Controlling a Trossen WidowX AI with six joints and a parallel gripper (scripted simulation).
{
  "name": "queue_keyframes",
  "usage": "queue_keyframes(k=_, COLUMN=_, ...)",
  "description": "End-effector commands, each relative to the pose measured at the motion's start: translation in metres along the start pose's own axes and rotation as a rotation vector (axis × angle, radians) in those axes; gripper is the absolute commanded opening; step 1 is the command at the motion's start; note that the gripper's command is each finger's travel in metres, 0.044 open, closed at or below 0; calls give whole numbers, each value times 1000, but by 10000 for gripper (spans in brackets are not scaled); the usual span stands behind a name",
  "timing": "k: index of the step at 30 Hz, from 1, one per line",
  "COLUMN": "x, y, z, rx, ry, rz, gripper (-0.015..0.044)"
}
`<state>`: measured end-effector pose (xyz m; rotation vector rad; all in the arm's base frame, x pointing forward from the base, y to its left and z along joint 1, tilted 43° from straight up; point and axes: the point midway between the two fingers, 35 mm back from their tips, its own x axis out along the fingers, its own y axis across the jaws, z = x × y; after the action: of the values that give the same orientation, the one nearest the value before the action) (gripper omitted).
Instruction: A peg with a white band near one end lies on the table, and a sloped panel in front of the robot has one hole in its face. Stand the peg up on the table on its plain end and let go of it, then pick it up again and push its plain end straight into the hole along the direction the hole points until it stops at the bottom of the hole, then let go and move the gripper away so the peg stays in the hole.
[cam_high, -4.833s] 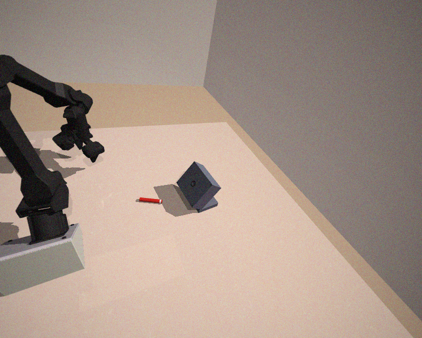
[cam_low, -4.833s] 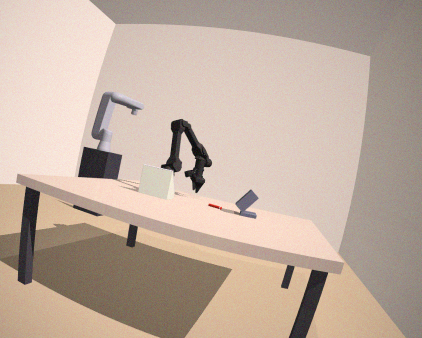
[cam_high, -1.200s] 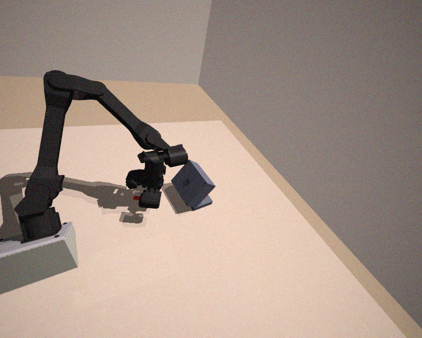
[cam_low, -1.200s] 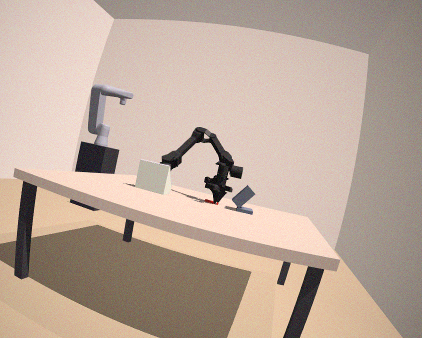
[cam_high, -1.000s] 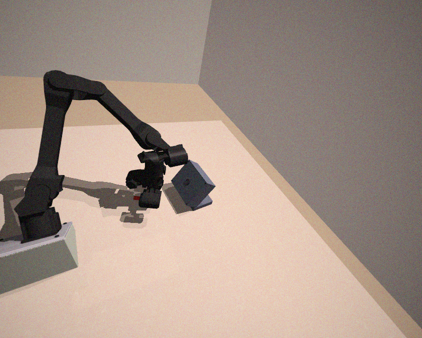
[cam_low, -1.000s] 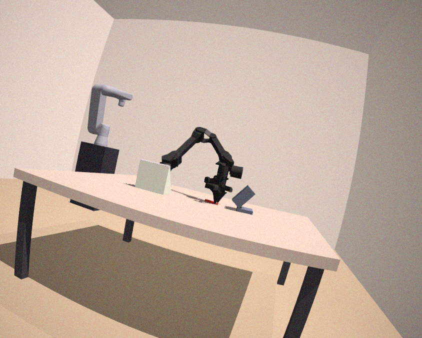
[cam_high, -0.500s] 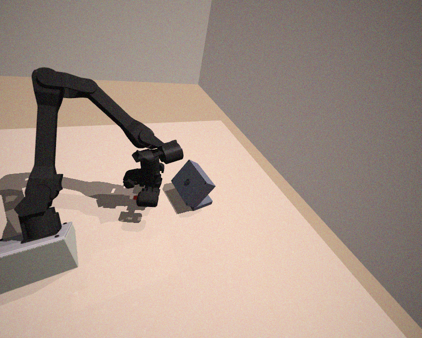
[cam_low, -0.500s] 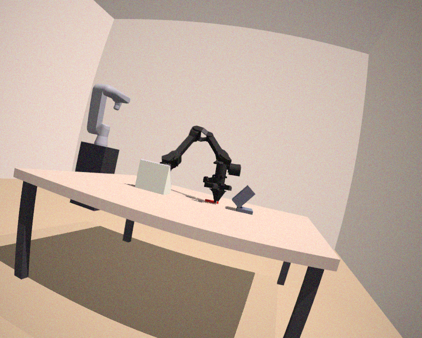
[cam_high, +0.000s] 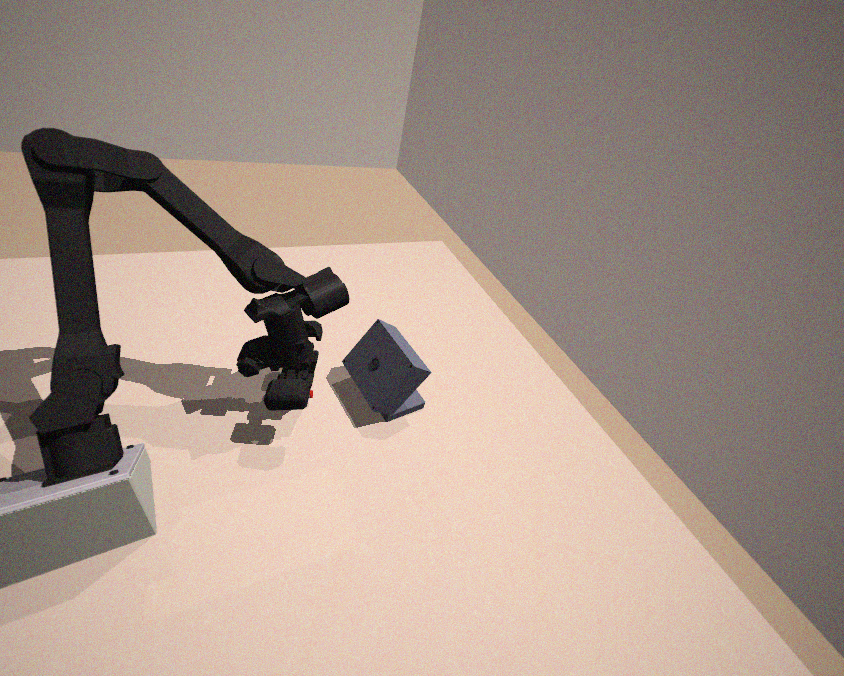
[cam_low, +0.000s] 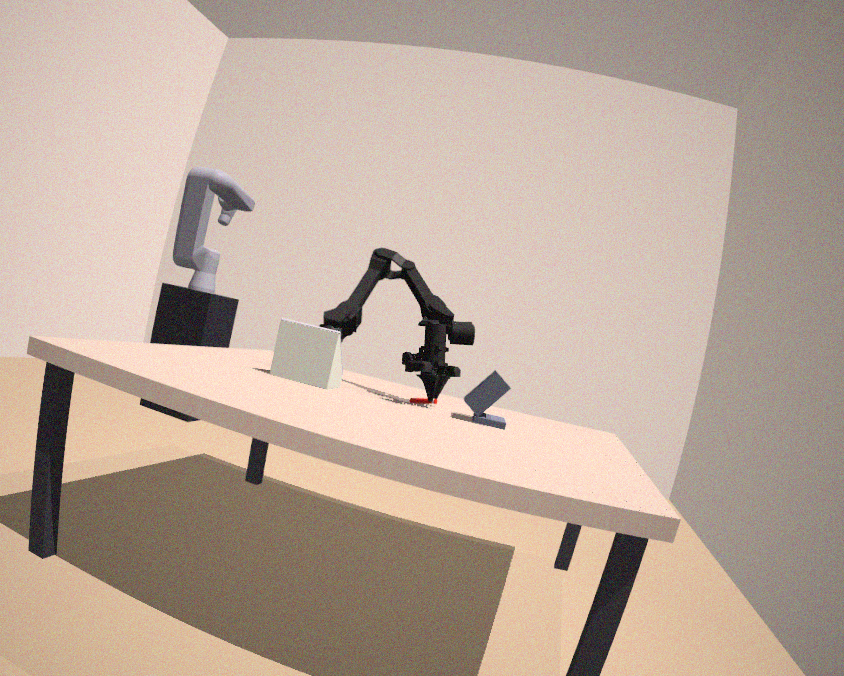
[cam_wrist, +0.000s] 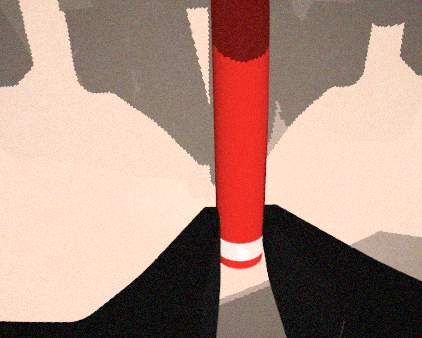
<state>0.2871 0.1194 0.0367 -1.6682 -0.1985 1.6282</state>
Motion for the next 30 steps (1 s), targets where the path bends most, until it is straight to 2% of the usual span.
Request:
queue_keyframes(k=1, x=-2, y=0, z=1, rx=2, ry=36, rz=2, gripper=51)
queue_keyframes(k=30, x=-18, y=0, z=13, rx=4, ry=287, rz=2, gripper=51)
